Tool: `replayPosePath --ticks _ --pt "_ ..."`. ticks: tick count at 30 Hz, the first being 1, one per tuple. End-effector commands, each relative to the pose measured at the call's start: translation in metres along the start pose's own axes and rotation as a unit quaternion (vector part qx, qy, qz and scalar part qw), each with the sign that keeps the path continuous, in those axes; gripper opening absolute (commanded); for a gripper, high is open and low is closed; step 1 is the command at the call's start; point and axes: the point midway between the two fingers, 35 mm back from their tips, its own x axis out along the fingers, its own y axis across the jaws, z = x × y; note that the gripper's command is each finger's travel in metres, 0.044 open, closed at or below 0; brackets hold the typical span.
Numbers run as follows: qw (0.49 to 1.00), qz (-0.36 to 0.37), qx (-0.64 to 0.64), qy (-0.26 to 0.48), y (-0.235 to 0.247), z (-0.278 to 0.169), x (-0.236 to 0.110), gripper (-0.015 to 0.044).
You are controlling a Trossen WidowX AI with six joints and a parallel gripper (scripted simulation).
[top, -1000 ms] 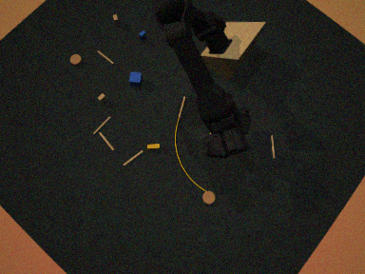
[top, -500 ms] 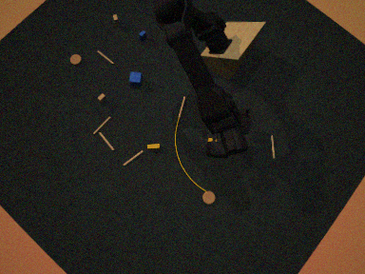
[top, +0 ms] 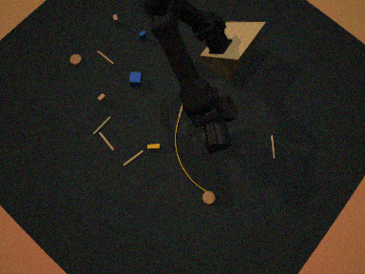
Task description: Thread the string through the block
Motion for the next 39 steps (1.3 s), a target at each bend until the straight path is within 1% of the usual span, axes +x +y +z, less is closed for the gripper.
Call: replayPosePath --ticks 1,6,8,10,24,36,39 --pt "0.98 0.001 -0.199 0.006 0.033 -0.027 -0.003 0.0315" --pt "0.922 0.006 -0.386 0.007 0.064 -0.046 -0.001 0.044" --pt "0.893 0.009 -0.45 0.007 0.075 -0.052 -0.001 0.044" --pt "0.881 0.01 -0.472 0.006 0.079 -0.054 0.0 0.044" --pt "0.881 0.01 -0.472 0.006 0.079 -0.054 0.0 0.044" --pt "0.881 0.01 -0.472 0.006 0.079 -0.054 0.0 0.0125" --pt "0.881 0.01 -0.472 0.006 0.079 -0.054 0.0 0.0123"
